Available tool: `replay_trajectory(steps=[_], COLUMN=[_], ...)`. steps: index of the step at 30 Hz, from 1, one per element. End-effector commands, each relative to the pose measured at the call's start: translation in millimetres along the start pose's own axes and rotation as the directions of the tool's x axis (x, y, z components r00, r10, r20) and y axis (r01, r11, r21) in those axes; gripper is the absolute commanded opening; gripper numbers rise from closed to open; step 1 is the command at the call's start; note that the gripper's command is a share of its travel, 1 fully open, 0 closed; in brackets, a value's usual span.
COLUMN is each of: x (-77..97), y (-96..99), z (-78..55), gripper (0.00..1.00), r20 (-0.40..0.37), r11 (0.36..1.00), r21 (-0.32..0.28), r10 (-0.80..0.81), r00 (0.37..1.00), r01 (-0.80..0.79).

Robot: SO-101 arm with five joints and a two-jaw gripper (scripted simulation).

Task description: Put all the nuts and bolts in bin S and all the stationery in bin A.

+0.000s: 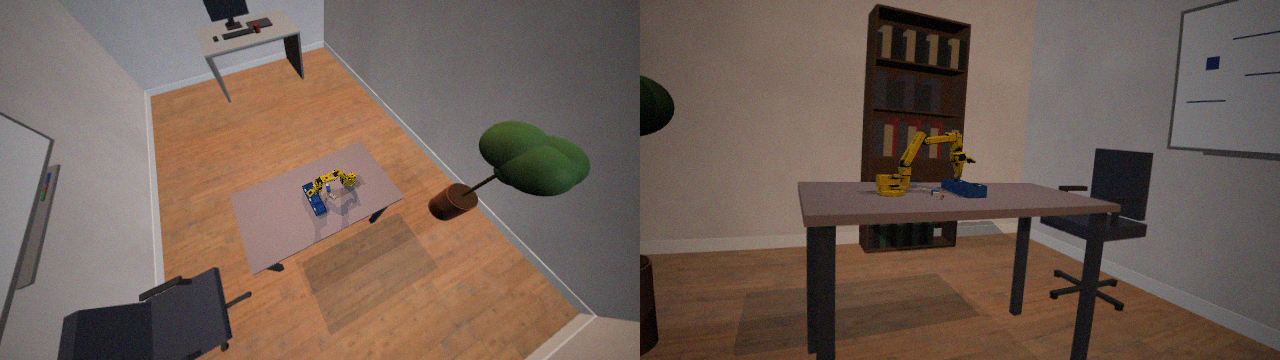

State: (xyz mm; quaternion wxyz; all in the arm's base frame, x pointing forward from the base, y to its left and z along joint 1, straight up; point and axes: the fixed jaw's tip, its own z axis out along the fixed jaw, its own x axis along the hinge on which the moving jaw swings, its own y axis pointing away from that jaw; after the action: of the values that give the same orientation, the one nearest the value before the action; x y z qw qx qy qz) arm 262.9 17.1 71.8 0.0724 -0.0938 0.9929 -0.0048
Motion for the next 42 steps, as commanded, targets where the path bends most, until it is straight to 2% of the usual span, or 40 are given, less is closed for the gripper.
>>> replay_trajectory(steps=[1, 23, 42], x=[-9.6, -26.8, -27.8], y=[1.9, 5.3, 5.5], z=[-9.2, -7.1, -7.0], gripper=[0.00, 0.00, 0.00], r20=[0.066, 0.131, 0.135], r11=[1.000, 0.995, 0.994], r21=[0.006, -0.003, -0.004], r10=[0.003, 0.100, 0.106], r00=[0.998, 0.986, 0.985], r01=[-0.004, -0.100, -0.106])
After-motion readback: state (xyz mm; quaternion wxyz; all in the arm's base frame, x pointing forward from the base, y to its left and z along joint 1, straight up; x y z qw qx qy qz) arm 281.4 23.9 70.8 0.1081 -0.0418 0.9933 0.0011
